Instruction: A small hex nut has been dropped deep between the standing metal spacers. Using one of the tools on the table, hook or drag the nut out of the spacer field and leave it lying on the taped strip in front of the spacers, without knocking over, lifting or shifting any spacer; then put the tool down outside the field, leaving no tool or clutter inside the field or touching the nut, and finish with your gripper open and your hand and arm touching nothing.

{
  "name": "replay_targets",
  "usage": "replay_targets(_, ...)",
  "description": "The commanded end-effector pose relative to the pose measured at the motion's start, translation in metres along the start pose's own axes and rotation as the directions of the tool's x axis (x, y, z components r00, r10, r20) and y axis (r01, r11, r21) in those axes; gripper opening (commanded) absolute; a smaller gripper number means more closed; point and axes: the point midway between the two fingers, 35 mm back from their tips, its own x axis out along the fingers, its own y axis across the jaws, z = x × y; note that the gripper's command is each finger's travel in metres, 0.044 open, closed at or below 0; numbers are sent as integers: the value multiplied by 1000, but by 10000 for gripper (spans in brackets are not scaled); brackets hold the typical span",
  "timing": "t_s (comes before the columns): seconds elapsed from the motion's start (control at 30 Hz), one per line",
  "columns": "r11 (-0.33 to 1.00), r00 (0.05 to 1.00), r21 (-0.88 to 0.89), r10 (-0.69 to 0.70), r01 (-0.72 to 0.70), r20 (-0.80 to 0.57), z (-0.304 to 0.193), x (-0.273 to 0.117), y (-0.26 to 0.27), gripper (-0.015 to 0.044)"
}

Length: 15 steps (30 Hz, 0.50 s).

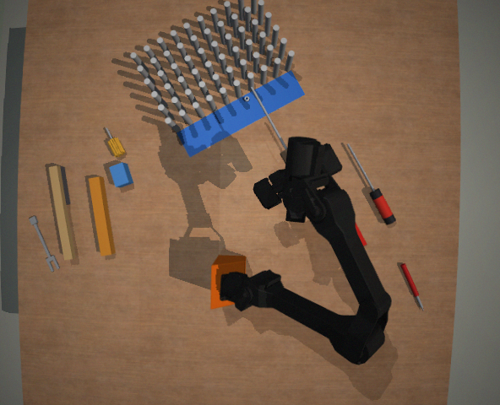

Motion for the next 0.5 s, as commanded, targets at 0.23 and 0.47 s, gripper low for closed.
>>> replay_targets(0.23,953,987,-289,-122,87,-107,-57,-15,-35,0)
replay_targets(0.47,863,962,-492,-218,111,-165,-95,-32,-71,0)
